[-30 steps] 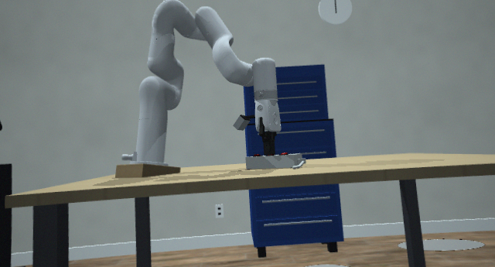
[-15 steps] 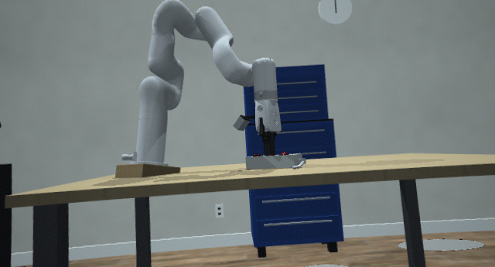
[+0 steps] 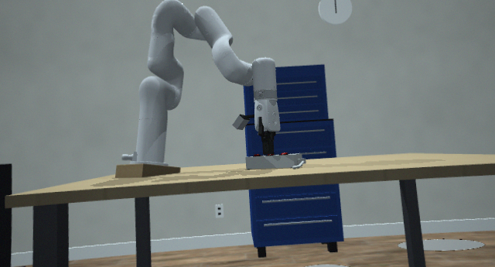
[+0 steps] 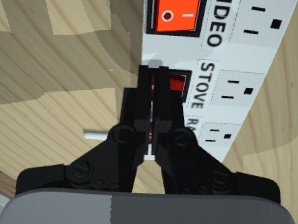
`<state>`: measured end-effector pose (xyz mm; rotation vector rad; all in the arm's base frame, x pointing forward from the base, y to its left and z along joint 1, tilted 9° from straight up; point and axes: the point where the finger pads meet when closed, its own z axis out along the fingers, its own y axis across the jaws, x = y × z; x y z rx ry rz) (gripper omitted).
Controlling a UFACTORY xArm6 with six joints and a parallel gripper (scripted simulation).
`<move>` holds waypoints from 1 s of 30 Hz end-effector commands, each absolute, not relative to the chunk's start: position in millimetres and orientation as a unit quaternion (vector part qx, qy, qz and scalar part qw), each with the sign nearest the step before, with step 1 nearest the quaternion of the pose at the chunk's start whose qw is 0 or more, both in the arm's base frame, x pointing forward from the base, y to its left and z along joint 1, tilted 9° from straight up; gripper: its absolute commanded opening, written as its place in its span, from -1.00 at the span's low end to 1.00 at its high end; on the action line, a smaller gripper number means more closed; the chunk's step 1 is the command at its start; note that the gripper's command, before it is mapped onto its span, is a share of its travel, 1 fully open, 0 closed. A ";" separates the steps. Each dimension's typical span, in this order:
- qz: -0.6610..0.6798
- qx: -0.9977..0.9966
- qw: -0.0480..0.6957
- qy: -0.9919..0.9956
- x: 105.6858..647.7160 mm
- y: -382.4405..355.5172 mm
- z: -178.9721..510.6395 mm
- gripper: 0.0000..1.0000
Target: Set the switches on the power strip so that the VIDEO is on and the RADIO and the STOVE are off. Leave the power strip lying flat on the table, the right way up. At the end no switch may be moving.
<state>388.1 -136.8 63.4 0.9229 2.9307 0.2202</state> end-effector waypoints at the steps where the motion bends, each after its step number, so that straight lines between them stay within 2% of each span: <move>1: 0.071 0.300 0.036 0.951 389.9 -140.4 77.7 -1.00; 30: 0.071 0.300 0.036 0.951 387.4 -143.0 99.7 -1.00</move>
